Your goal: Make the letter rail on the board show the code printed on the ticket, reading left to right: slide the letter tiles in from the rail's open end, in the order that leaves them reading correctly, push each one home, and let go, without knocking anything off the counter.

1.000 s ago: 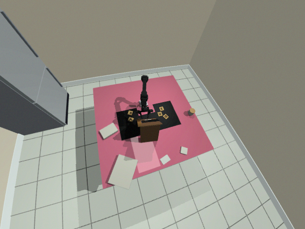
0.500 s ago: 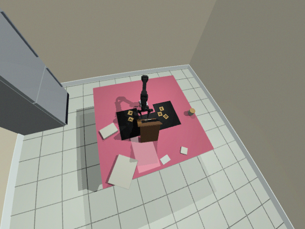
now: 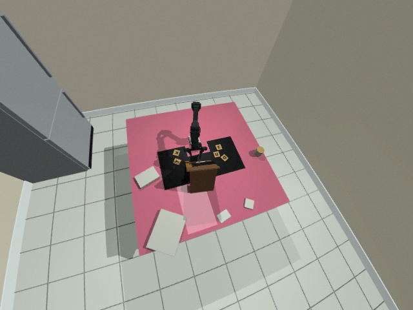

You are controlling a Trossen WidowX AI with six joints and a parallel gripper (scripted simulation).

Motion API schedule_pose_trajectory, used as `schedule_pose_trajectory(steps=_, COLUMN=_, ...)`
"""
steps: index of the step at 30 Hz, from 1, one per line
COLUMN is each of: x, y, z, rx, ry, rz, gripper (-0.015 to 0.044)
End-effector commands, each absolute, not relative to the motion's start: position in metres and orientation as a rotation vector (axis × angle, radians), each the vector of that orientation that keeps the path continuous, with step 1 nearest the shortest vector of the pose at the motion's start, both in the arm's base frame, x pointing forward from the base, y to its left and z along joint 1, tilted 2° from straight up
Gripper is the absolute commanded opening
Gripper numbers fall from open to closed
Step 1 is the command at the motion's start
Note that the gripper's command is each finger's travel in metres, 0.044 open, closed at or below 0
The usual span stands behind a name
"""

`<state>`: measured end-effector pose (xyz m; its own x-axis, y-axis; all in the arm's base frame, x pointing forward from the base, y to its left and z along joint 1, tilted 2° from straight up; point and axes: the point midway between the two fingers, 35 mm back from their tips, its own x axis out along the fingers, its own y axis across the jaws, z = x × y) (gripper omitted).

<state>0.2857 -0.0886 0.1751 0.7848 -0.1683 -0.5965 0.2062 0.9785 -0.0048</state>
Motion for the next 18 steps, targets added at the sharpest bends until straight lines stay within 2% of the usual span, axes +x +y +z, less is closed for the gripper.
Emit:
schedule_pose_trajectory(steps=1, x=0.2843, y=-0.0873, z=0.1778, rx=0.059, ry=0.634, rz=-0.197, gripper=0.0295)
schedule_pose_trajectory(steps=14, x=0.2821, y=-0.0851, z=0.1819, rx=0.06, ry=0.634, rz=-0.197, gripper=0.0295)
schedule_pose_trajectory(steps=18, x=0.2833, y=-0.0859, z=0.1795, rx=0.06, ry=0.637, rz=-0.196, gripper=0.019)
